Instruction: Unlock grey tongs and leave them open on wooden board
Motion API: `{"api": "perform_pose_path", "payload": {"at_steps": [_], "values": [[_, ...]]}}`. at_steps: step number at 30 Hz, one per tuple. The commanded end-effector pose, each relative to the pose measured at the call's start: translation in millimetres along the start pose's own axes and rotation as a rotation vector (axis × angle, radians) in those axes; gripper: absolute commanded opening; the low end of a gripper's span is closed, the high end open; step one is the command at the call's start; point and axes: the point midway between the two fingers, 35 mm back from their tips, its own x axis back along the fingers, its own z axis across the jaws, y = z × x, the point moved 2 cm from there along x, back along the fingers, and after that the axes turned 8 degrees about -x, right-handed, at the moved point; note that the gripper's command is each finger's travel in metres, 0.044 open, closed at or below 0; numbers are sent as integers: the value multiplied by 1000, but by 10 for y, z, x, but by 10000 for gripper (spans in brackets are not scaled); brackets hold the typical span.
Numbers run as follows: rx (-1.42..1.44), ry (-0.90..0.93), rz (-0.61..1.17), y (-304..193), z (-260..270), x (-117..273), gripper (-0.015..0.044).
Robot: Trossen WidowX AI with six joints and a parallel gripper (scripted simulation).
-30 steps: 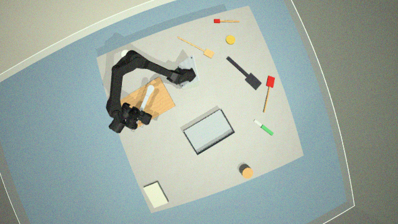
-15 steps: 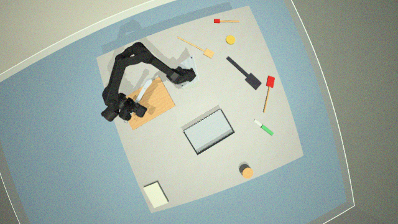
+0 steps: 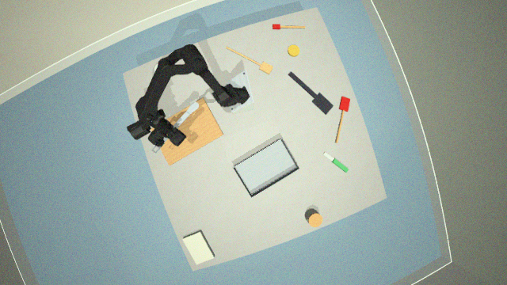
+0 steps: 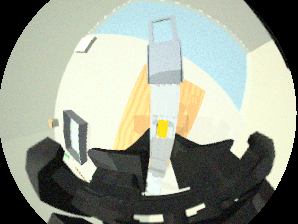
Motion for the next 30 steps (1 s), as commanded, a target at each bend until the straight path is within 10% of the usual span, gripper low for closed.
{"api": "perform_pose_path", "payload": {"at_steps": [1, 30], "values": [[-20, 31, -81, -19, -17, 58, -150], [154, 88, -718, -191, 67, 617, -150]]}}
